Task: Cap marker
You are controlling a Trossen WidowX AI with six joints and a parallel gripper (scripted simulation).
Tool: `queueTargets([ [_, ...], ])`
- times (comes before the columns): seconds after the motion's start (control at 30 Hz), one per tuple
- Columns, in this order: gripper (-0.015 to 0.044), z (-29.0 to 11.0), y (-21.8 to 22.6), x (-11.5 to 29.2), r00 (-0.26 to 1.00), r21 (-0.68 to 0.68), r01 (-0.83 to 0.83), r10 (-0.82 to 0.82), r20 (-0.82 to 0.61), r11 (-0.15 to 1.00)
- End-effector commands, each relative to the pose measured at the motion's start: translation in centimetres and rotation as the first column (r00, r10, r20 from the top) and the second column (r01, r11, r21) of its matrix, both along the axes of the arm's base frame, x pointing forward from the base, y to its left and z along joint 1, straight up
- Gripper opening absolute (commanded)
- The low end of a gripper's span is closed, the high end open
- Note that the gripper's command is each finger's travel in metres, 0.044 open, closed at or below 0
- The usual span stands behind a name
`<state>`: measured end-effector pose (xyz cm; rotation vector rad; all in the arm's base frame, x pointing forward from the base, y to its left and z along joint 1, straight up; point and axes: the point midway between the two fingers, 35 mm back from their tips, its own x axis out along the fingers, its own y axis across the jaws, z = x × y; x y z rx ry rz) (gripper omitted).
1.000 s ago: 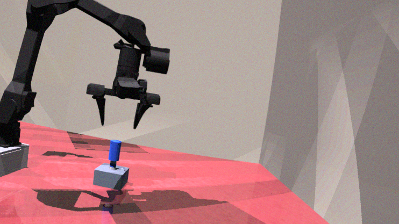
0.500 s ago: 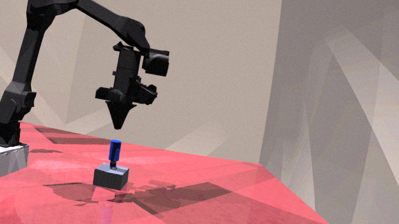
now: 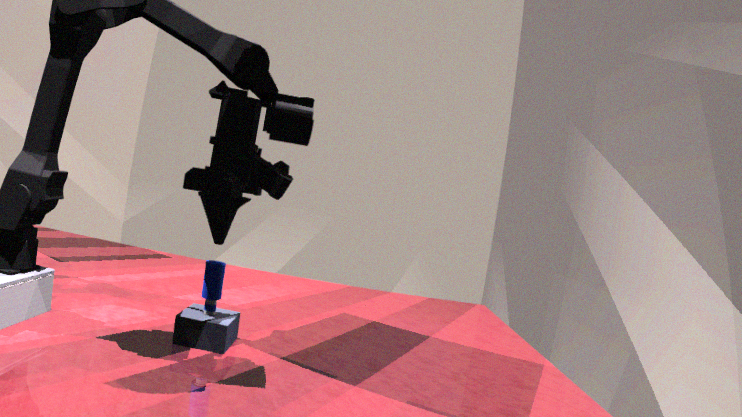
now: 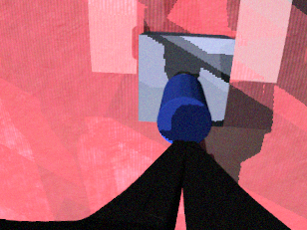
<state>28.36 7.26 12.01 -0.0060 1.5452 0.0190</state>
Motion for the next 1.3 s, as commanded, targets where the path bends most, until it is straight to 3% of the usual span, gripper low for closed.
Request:
queueTargets([
  [0.0, 0.0, -0.6, 0.0, 0.0, 1.0, -0.002, -0.006, 0.006, -0.002, 1.0],
  [1.0, 0.0, -3.2, 0.0, 0.2, 1.0, 0.0, -0.001, 0.001, 0.009, 1.0],
  [1.07, 0.0, -2.4, 0.1, 0.3, 1.0, 0.0, -0.001, 0.001, 0.009, 1.0],
  [1.27, 0.0, 4.9, 0.0, 0.1, 1.0, 0.0, -0.001, 0.001, 0.005, 1.0],
])
